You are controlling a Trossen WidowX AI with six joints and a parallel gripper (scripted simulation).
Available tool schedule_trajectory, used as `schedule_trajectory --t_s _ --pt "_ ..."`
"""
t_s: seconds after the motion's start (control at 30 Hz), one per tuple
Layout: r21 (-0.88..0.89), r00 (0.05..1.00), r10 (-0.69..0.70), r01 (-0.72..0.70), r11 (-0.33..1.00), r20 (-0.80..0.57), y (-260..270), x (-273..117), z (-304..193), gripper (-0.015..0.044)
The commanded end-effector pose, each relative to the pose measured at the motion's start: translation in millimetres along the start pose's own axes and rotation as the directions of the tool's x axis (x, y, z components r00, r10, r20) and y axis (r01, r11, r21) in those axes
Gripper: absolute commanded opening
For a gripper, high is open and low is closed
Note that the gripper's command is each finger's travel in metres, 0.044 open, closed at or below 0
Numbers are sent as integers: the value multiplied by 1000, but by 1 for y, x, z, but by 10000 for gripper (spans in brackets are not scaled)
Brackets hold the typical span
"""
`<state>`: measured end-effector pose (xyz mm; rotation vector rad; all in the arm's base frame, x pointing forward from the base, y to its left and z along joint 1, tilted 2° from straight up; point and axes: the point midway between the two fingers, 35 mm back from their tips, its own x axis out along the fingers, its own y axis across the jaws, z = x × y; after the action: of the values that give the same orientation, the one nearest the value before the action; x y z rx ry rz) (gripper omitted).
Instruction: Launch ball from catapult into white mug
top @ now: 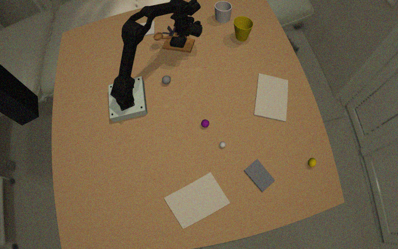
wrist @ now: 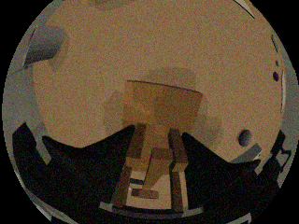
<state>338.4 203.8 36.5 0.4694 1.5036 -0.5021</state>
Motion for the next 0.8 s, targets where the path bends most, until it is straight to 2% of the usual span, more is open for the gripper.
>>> schedule_trajectory --t_s 0.0,0.53,0.77 --pt "-3 1000 6 -6 1000 1 1 4 0 0" --pt "0 1000 1 -1 1000 0 0 18 0 0" --pt "0 1000 1 -1 1000 0 0 18 0 184"
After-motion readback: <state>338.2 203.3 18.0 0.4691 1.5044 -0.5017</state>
